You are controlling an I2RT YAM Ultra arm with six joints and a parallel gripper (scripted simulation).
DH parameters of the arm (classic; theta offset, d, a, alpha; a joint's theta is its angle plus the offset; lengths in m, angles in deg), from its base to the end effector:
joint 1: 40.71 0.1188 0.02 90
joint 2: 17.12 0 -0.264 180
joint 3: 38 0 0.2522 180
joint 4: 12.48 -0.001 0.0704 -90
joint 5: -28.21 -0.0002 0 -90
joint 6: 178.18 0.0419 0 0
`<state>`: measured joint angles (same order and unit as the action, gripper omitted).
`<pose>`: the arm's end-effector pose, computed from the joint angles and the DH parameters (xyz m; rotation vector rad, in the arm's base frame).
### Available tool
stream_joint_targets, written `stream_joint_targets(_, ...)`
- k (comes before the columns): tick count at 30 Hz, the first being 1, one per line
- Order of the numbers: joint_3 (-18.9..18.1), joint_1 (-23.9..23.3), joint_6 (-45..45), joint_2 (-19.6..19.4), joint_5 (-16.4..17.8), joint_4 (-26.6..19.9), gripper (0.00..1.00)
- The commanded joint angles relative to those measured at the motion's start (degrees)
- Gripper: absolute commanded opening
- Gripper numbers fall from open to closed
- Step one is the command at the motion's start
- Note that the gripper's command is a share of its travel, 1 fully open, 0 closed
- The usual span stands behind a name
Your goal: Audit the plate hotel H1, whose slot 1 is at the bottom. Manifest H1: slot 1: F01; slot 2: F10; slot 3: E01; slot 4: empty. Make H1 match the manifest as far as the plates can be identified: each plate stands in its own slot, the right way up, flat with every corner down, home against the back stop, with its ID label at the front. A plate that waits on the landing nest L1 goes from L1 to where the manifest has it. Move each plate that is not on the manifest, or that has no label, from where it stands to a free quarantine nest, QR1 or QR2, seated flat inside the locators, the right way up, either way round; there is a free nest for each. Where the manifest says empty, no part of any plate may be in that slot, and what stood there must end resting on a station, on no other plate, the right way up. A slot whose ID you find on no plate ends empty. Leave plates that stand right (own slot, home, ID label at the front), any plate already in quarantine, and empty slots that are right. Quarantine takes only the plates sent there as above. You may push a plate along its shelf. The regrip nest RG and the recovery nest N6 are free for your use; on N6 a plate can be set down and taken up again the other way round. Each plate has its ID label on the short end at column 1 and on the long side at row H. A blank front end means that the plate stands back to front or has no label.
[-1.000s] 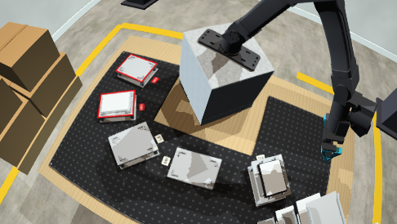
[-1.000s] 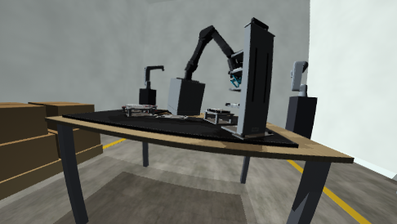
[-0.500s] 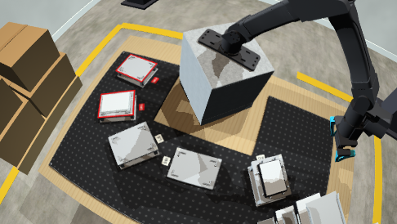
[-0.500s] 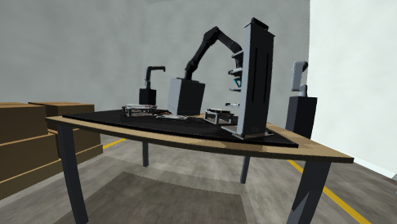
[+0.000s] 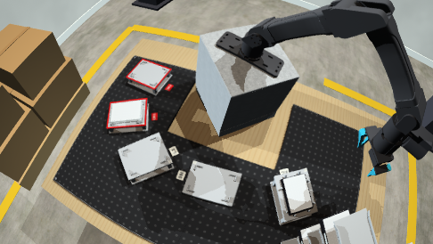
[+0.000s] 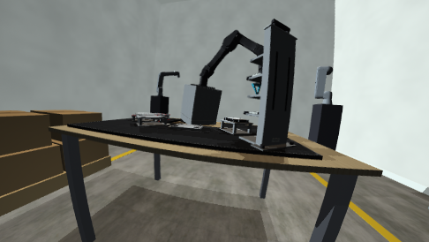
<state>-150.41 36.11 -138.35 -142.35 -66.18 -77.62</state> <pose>0.1028 0.4293 0.1687 -2.6073 1.3134 -0.0379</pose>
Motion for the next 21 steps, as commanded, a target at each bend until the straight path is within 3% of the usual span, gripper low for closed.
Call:
stream_joint_targets(1,-1.7,0.1,-3.1,0.2,0.0,-3.2,1.0)
stream_joint_targets(21,1.5,-0.4,-3.6,-5.3,0.1,5.6,1.0)
